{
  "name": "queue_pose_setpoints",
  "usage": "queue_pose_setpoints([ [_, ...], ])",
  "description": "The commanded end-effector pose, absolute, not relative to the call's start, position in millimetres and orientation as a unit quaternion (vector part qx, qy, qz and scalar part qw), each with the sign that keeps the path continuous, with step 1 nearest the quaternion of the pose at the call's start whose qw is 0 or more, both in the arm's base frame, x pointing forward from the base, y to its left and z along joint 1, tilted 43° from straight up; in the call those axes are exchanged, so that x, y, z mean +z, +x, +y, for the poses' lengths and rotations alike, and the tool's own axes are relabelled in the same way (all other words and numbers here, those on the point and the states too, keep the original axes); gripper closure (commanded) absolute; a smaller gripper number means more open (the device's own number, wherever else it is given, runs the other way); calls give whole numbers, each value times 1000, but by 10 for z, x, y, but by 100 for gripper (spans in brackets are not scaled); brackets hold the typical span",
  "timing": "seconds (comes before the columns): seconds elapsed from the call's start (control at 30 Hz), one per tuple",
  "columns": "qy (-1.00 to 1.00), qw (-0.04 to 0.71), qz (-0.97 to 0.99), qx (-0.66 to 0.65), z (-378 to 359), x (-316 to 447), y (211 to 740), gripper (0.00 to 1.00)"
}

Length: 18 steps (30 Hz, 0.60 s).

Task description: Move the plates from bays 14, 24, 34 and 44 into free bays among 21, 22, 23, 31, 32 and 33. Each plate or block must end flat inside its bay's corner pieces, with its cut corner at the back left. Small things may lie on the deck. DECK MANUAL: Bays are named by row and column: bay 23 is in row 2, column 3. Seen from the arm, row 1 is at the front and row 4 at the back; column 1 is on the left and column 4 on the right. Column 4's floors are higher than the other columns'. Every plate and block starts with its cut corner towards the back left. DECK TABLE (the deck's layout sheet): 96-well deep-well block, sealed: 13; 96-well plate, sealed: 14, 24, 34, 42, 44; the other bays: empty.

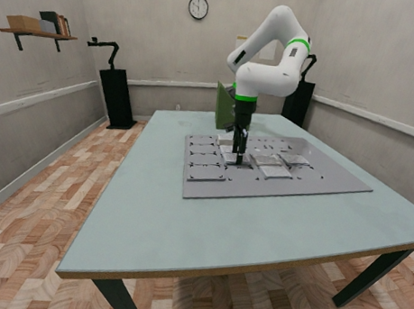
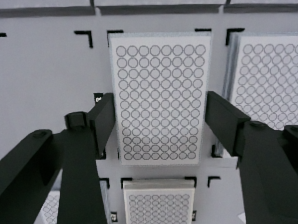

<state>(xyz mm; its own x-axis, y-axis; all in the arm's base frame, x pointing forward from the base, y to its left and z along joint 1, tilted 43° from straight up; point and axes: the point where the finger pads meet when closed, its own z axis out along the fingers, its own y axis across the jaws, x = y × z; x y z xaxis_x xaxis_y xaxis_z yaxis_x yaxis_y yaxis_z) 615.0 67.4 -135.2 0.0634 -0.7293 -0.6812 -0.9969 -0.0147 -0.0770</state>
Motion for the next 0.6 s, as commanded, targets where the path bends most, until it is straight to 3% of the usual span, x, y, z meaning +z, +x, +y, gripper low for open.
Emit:
queue_pose_setpoints([
  [0.0,-672,283,642,235,668,-1350,6157,90],
  [0.57,-672,283,642,235,698,-1382,6159,90],
])
